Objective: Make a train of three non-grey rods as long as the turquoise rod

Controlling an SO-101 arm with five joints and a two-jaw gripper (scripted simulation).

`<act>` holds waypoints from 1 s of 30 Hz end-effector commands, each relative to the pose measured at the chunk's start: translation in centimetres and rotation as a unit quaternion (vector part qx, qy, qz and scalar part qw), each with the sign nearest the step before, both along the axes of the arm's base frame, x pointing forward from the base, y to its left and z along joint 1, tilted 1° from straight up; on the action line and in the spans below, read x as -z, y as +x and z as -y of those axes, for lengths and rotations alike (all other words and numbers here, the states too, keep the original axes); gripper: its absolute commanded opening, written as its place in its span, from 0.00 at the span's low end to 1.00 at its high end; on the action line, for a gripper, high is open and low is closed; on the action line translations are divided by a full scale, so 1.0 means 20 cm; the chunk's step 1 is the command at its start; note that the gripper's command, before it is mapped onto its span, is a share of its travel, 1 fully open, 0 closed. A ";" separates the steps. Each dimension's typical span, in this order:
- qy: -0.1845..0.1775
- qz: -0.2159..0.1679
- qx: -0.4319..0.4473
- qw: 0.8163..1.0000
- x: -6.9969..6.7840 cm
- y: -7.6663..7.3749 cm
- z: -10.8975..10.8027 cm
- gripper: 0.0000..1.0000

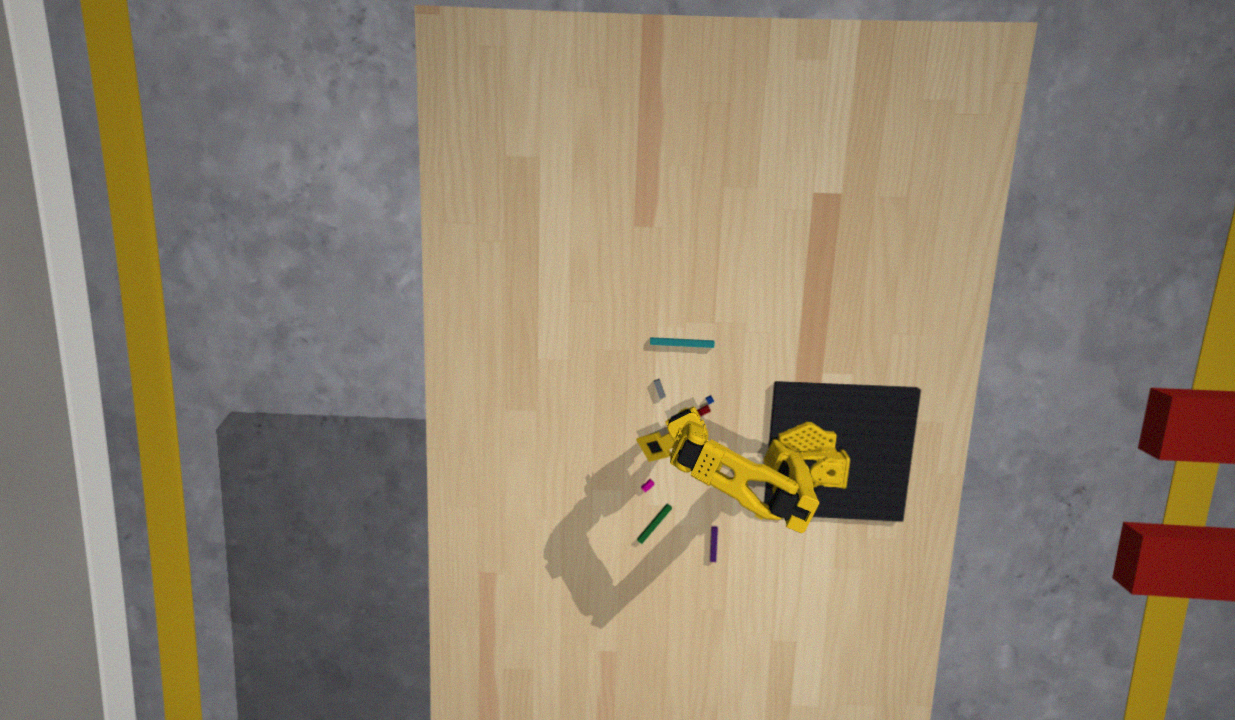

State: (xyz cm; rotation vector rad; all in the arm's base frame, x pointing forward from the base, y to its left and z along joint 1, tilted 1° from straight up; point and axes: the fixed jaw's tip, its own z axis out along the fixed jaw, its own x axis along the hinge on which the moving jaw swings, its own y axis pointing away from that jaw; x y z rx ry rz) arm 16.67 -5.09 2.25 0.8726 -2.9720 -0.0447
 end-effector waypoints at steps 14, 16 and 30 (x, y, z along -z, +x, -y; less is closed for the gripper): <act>-0.003 0.010 0.000 1.000 -0.02 0.01 0.01 0.00; -0.003 0.010 0.000 1.000 -0.01 0.01 0.01 0.00; -0.003 0.010 0.000 1.000 0.01 0.01 0.00 0.00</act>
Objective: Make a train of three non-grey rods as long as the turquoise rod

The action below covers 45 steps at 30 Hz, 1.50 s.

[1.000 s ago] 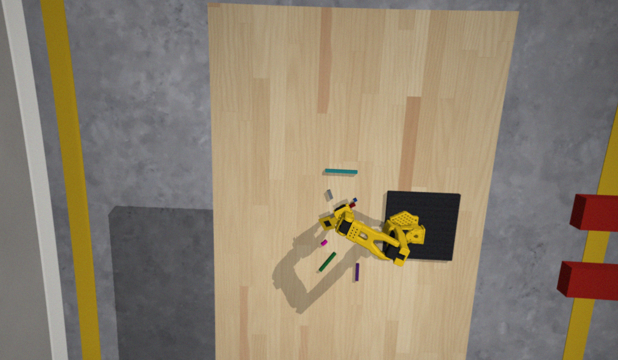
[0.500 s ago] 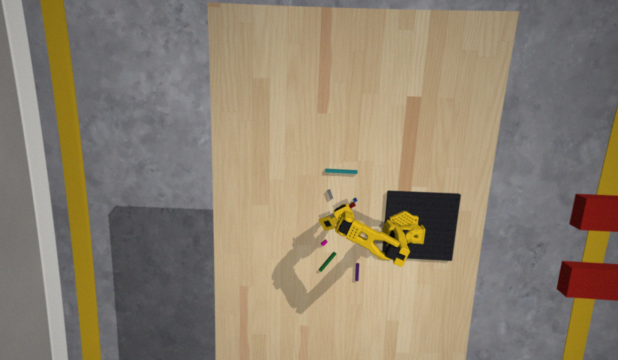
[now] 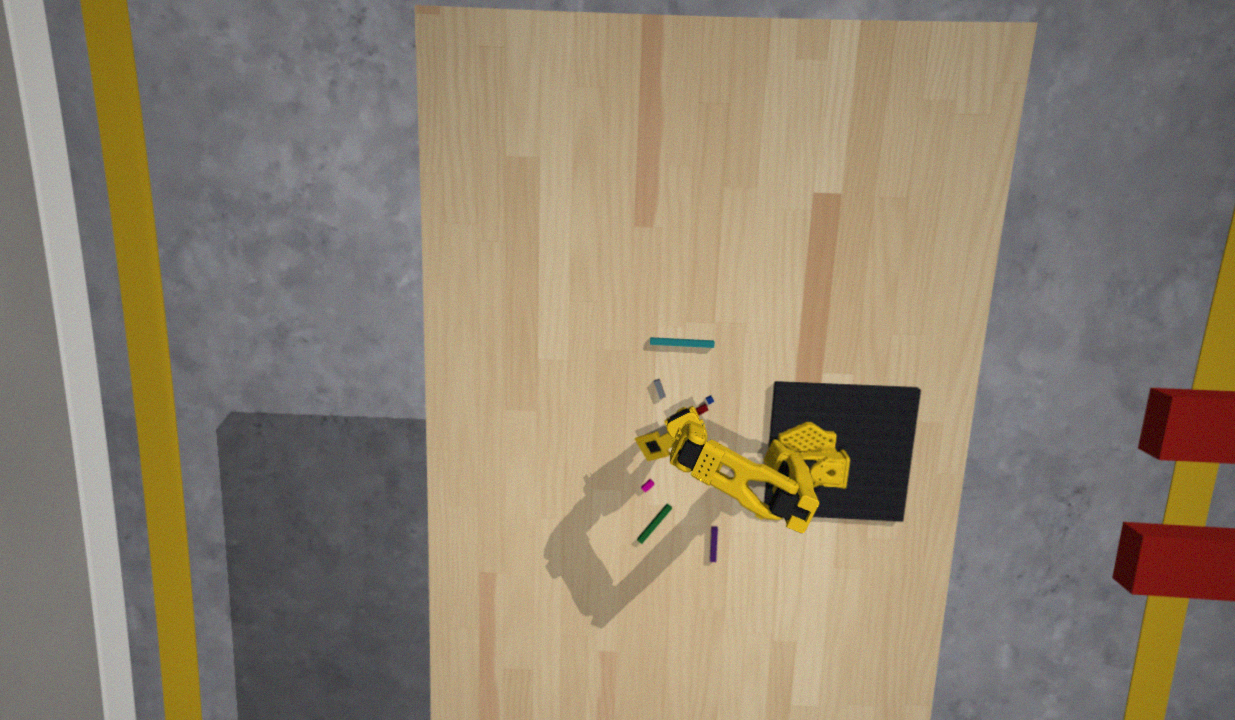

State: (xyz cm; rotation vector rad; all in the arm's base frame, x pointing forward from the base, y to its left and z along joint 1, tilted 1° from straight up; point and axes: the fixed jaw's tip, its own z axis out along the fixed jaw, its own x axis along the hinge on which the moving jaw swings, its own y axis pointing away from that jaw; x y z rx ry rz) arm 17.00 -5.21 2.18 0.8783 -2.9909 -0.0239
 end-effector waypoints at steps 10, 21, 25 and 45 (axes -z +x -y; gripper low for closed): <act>-0.002 0.009 0.001 1.000 -0.01 0.01 -0.02 0.00; -0.002 0.009 0.001 1.000 -0.01 0.01 -0.02 0.00; -0.002 0.009 0.001 1.000 -0.01 0.01 -0.02 0.00; -0.002 0.009 0.001 1.000 0.07 0.01 -0.02 0.00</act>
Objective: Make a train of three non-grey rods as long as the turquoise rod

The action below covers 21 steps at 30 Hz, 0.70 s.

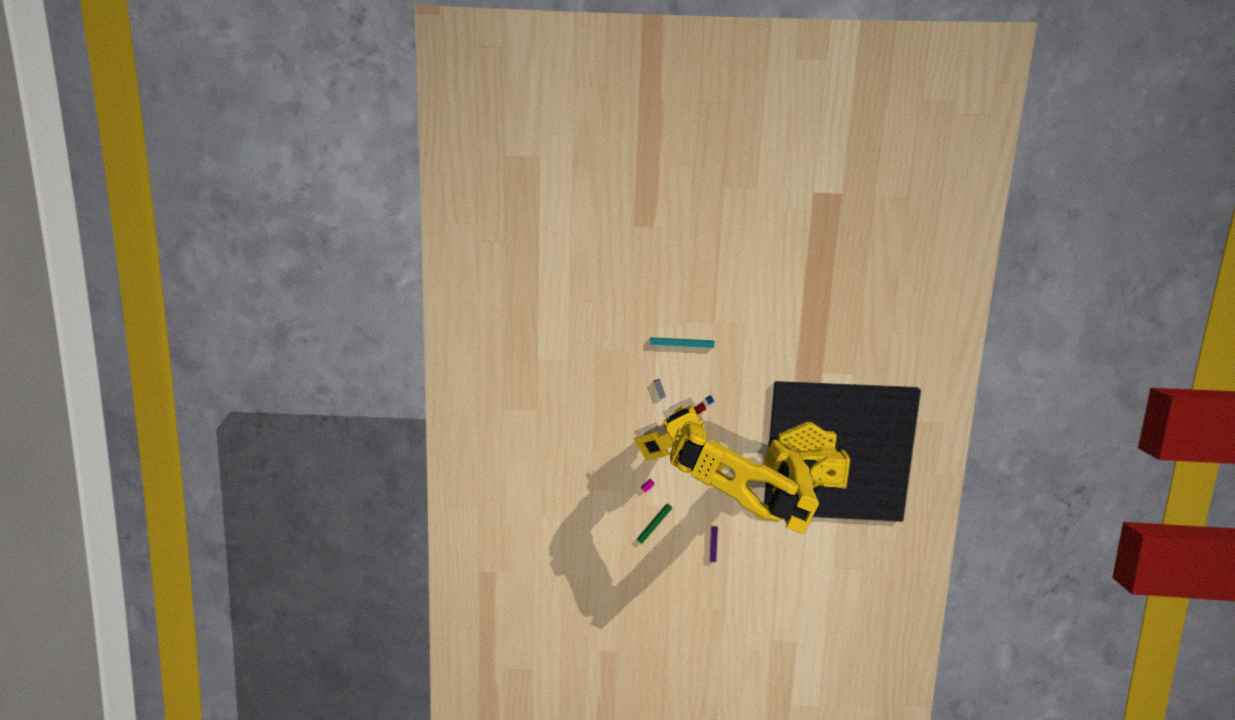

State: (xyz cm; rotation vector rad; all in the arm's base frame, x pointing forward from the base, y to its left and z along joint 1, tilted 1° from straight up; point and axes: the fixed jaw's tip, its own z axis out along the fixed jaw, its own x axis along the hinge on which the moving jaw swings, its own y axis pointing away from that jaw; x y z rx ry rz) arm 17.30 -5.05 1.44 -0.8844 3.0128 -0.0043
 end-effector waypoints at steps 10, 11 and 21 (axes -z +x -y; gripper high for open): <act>0.003 -0.006 0.000 1.000 0.05 -0.01 -0.01 0.00; 0.003 -0.006 0.000 1.000 0.06 -0.01 -0.01 0.00; 0.006 -0.016 0.001 1.000 0.07 -0.02 -0.02 0.00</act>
